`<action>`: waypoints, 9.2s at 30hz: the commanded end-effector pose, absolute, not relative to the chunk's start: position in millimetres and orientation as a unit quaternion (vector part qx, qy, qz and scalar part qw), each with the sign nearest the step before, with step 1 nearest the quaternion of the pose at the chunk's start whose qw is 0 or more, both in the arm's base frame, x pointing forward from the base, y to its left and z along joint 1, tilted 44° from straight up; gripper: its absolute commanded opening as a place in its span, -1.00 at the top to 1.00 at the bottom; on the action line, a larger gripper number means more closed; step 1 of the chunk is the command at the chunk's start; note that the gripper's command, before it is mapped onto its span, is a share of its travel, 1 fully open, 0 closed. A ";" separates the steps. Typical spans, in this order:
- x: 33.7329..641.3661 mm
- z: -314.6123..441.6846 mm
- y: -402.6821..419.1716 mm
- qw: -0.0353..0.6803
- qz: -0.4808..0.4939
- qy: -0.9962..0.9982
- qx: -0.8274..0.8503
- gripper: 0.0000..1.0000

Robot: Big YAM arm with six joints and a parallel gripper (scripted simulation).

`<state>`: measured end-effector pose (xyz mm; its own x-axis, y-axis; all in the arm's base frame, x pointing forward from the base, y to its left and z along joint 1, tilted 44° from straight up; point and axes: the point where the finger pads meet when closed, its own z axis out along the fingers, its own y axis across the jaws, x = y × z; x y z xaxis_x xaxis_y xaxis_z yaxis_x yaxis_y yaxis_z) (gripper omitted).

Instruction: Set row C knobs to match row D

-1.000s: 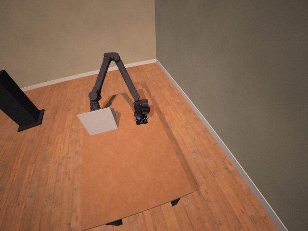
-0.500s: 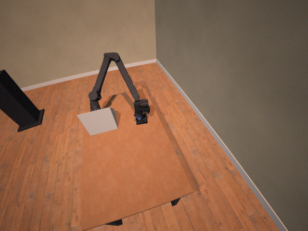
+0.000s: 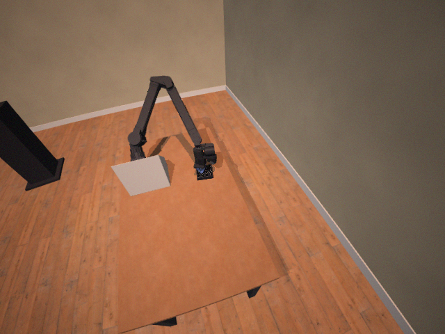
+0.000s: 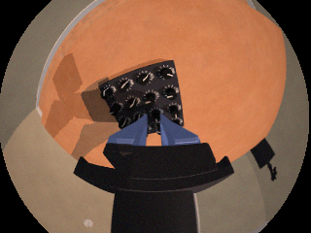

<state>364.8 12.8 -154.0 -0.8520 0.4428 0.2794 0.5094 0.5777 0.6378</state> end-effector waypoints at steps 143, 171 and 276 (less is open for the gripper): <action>416.7 -154.9 -14.8 0.000 -0.379 -0.910 -0.169 0.61; 417.7 -155.0 -12.4 0.002 -0.379 -0.910 -0.167 0.61; 418.6 -143.0 -15.7 -0.012 -0.377 -0.912 -0.165 0.61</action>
<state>409.5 -13.4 -153.2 -0.9456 0.2993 0.1278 0.3020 0.6608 0.6871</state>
